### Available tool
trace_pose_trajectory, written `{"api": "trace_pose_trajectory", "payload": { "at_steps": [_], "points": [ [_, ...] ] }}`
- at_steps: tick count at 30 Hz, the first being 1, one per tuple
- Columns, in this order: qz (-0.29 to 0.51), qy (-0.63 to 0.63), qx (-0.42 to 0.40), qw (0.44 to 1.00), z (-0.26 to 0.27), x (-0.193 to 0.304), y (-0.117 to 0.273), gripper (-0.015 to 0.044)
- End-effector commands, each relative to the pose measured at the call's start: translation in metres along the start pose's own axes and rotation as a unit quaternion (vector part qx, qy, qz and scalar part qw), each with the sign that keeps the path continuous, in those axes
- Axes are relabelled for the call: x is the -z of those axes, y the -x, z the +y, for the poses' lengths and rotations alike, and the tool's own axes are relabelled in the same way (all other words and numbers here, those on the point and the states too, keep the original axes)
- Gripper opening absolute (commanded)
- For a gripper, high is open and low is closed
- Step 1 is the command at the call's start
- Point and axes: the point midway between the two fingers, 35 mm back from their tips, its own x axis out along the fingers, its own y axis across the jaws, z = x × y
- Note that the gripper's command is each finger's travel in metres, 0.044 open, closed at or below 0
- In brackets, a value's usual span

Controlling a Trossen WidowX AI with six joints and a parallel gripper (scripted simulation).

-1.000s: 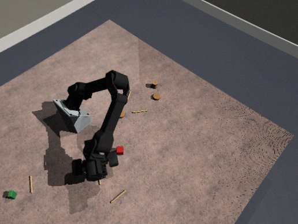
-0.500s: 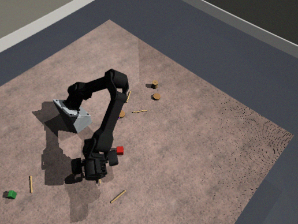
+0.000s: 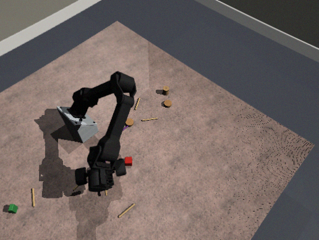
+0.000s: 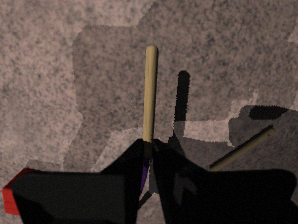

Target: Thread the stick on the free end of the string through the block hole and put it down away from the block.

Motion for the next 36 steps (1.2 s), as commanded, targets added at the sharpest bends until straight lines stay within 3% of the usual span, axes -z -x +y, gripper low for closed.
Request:
{"api": "trace_pose_trajectory", "payload": {
  "at_steps": [1,20,36],
  "points": [
    [-0.003,0.002,0.002,1.0,-0.001,-0.001,0.006,0.0],
    [-0.003,0.002,0.002,1.0,-0.001,0.0,0.03,0.0],
    [0.002,-0.036,0.007,0.999,0.008,0.005,0.027,0.0]
  ]
}}
